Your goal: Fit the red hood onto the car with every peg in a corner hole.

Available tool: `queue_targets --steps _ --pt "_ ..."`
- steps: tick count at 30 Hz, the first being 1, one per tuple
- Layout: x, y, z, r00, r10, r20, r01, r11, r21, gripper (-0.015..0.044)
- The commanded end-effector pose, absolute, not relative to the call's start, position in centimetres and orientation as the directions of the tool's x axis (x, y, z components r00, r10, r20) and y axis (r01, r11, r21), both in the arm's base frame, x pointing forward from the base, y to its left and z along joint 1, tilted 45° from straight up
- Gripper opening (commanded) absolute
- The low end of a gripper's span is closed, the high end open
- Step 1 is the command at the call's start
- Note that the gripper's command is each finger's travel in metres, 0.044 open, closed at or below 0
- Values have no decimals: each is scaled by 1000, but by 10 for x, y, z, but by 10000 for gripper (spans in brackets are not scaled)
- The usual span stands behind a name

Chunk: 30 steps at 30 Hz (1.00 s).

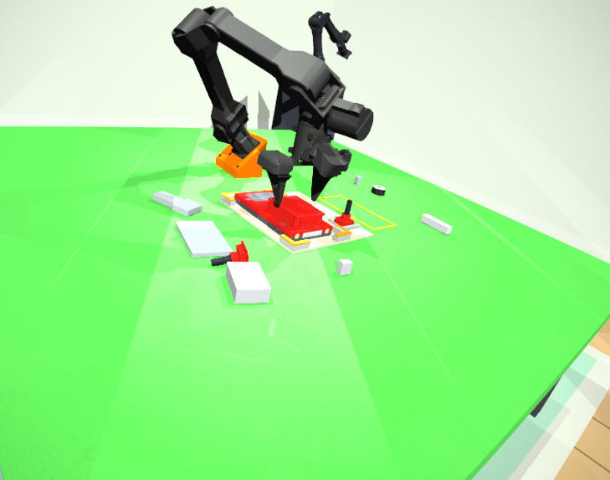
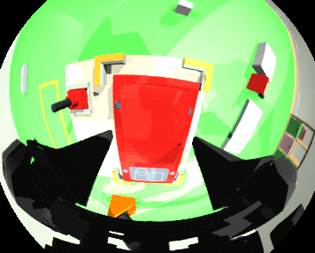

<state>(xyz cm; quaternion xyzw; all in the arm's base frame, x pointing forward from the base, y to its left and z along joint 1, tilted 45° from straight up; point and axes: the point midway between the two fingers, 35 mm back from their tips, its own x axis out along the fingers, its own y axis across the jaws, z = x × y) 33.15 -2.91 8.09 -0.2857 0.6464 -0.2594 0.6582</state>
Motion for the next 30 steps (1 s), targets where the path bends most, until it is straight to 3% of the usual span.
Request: queue_targets --steps 1,30 --pt "334 -6 101 43 -706 -707 -24 707 -707 440" --pt "331 10 118 43 -708 -705 -24 705 -709 440"
